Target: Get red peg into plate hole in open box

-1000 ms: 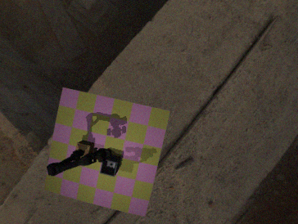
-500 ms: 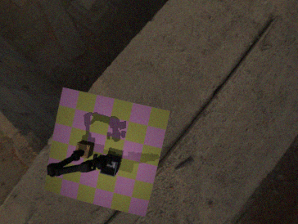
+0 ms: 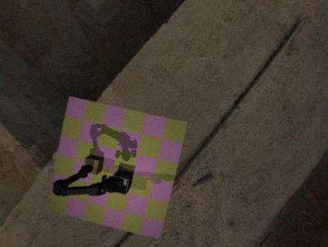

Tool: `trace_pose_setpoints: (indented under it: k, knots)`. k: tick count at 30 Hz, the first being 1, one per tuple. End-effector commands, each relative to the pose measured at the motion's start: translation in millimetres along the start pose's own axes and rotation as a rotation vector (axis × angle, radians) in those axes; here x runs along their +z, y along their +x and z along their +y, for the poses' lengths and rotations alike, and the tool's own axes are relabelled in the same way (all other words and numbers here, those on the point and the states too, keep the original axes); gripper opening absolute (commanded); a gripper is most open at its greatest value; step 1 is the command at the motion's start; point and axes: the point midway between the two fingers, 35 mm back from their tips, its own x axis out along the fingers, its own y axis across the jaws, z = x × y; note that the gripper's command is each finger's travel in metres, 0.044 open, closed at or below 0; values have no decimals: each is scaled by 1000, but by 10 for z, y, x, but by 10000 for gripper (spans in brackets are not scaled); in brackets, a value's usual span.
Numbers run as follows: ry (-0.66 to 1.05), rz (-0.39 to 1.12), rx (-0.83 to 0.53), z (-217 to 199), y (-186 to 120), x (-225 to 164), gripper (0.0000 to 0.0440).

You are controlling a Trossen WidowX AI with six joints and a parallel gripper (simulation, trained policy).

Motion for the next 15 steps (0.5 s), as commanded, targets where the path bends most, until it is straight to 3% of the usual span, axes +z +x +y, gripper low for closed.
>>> trace_pose_setpoints:
  k: [1, 15]
  knots:
    - [0, -6, -22, -7, 40, 91, 0]
    - [0, -5, -88, -54, 199, 386, 0]
